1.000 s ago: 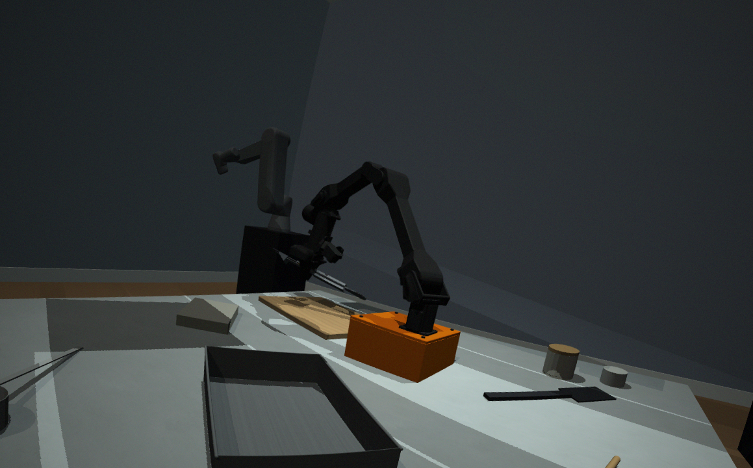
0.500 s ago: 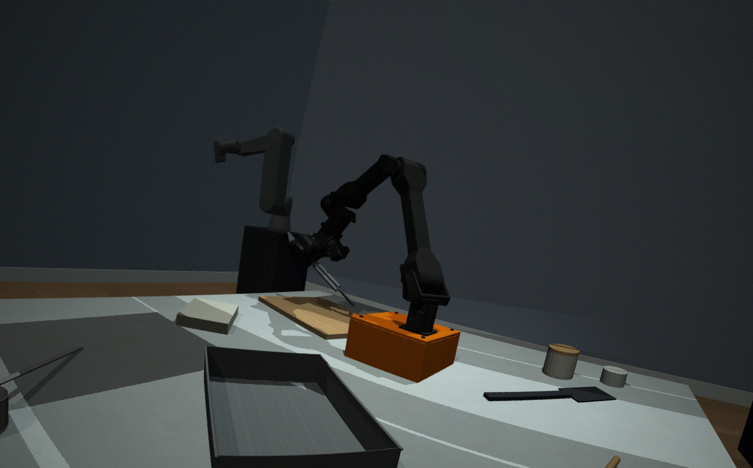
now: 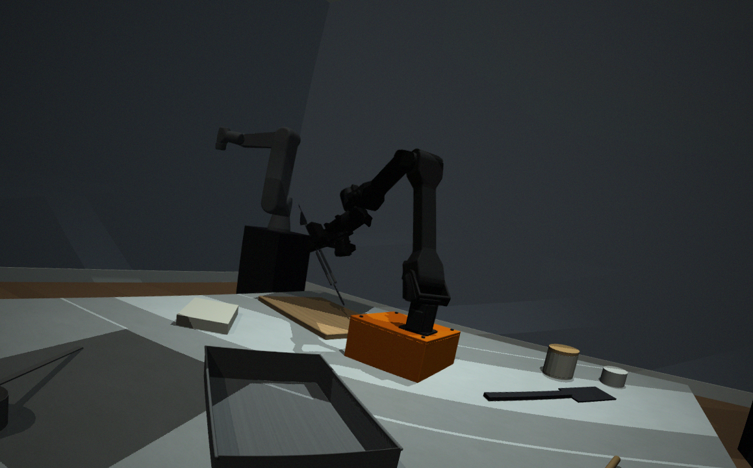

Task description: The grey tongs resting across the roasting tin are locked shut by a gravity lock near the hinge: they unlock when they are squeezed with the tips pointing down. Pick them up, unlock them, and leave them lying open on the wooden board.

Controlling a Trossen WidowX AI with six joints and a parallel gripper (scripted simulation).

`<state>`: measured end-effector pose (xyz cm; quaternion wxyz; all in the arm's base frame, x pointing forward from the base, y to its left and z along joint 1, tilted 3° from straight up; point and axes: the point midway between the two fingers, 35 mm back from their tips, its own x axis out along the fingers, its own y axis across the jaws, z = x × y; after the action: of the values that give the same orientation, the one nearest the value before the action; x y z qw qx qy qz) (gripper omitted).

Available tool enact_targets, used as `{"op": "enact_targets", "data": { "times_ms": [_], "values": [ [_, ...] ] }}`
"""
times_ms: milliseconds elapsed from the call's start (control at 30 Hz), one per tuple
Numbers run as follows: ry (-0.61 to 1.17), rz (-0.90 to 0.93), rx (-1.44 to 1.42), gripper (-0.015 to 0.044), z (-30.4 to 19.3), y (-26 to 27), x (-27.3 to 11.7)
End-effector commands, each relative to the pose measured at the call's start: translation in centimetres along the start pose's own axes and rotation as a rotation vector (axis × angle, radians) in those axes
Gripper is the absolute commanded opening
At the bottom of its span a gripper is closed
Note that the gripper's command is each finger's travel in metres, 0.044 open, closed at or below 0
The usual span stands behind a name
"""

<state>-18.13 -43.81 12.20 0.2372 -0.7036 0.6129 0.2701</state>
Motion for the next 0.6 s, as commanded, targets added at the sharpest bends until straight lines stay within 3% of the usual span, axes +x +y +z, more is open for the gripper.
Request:
{"op": "enact_targets", "data": {
  "times_ms": [0,567],
  "values": [
    [0.076,-0.007,-0.005,-0.0150,-0.4,-0.2,-1.2],
    [0.369,-0.035,-0.089,-0.0150,-1.6,-1.9,-6.3]
  ]
}}
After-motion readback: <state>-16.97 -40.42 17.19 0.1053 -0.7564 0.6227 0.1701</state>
